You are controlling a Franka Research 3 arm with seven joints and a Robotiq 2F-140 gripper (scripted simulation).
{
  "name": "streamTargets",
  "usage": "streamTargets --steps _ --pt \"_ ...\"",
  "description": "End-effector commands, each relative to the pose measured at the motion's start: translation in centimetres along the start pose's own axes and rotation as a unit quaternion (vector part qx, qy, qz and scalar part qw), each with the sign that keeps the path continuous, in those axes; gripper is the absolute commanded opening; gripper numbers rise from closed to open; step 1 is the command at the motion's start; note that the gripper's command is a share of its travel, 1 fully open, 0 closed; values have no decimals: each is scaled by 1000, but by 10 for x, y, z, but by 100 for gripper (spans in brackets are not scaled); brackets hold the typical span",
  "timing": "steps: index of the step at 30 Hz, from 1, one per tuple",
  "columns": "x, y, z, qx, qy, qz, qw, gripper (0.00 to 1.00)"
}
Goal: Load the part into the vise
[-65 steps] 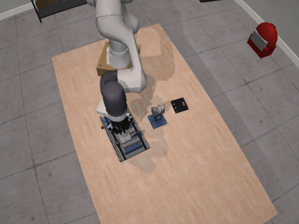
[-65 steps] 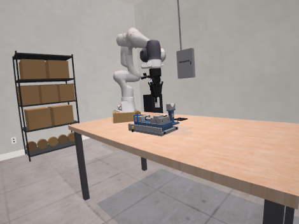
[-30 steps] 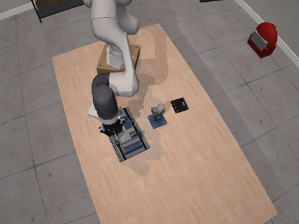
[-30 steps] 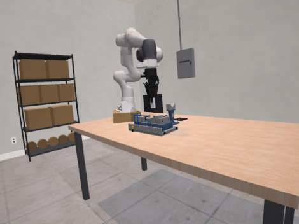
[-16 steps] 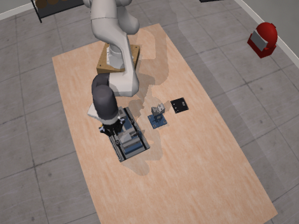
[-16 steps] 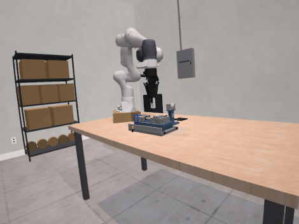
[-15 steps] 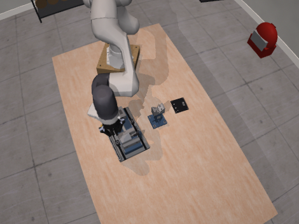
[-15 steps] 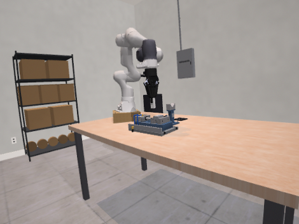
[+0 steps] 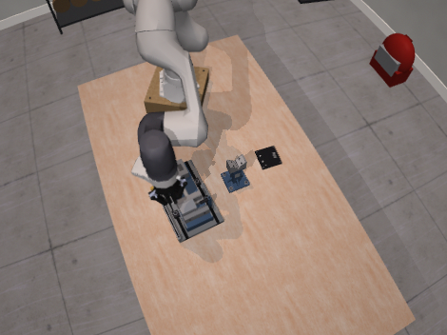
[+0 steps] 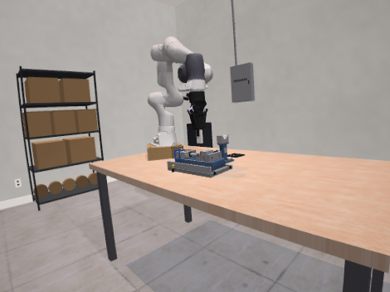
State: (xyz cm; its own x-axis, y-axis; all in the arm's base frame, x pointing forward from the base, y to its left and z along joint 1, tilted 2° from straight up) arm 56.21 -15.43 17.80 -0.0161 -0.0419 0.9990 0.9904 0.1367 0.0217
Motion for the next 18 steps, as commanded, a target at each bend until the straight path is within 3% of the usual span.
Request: streamTargets --steps 1,18 --pt "-5 1 0 2 -2 -1 1000 0" --pt "-28 1 0 2 -2 -1 1000 0"
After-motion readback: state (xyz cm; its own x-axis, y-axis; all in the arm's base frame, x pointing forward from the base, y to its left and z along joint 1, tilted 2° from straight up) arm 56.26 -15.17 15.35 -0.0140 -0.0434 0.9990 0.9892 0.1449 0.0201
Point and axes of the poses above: the point where the finger pads meet when closed, its own x axis back along the fingers, its own z axis across the jaws, y = z × x, the point moved 7 cm from there along x, back along the fingers, and after that the axes turned 2 degrees about -x, right-handed, at the moved point
